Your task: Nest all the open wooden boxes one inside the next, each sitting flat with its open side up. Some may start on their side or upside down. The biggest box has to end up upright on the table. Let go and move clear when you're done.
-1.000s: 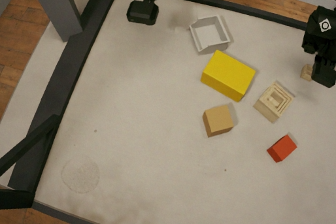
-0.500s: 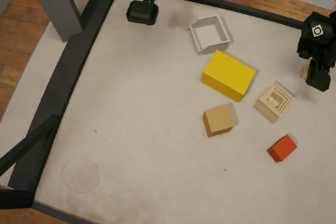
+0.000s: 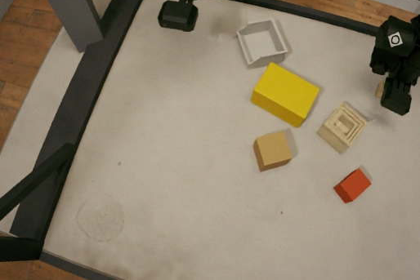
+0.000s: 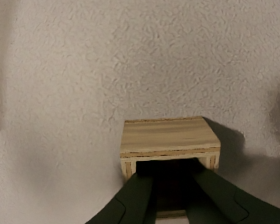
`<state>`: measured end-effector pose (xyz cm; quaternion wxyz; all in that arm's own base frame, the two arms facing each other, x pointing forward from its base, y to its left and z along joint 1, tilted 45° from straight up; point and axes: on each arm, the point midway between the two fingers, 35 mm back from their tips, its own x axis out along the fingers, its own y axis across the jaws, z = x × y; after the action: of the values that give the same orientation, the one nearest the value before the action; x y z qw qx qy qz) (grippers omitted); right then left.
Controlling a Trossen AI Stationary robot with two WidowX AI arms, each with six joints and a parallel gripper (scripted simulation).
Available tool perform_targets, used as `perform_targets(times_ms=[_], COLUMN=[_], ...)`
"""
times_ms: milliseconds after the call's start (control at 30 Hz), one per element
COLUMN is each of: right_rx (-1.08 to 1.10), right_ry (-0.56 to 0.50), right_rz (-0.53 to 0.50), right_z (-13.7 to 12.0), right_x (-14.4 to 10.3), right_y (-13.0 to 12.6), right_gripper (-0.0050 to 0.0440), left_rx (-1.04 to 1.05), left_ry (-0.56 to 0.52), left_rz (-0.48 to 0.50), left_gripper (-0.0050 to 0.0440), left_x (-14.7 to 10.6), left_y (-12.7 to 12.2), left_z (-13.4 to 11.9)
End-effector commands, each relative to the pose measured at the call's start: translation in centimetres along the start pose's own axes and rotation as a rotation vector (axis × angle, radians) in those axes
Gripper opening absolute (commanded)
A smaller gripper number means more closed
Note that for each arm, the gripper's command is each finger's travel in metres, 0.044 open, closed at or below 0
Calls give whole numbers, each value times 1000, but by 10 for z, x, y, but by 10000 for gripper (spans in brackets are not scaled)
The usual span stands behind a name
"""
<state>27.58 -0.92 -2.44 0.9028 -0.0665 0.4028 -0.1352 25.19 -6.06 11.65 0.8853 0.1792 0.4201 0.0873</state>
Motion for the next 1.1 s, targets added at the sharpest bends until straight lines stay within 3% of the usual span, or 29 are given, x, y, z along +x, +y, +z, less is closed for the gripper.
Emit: perform_targets(times_ms=[0, 600, 1067], right_rx=[0, 4, 6], right_ry=[-4, -10, -8], right_rz=[3, 2, 3], right_z=[1, 3, 6], right_x=[0, -5, -37], right_y=[0, 1, 3], right_gripper=[127, 127, 127], left_rx=[-12, -12, -12], left_ry=[-15, -15, -15], left_rz=[-4, -4, -4], left_gripper=[400, 400, 400], left_x=[-4, -4, -4], left_y=[1, 1, 1], left_z=[5, 5, 5])
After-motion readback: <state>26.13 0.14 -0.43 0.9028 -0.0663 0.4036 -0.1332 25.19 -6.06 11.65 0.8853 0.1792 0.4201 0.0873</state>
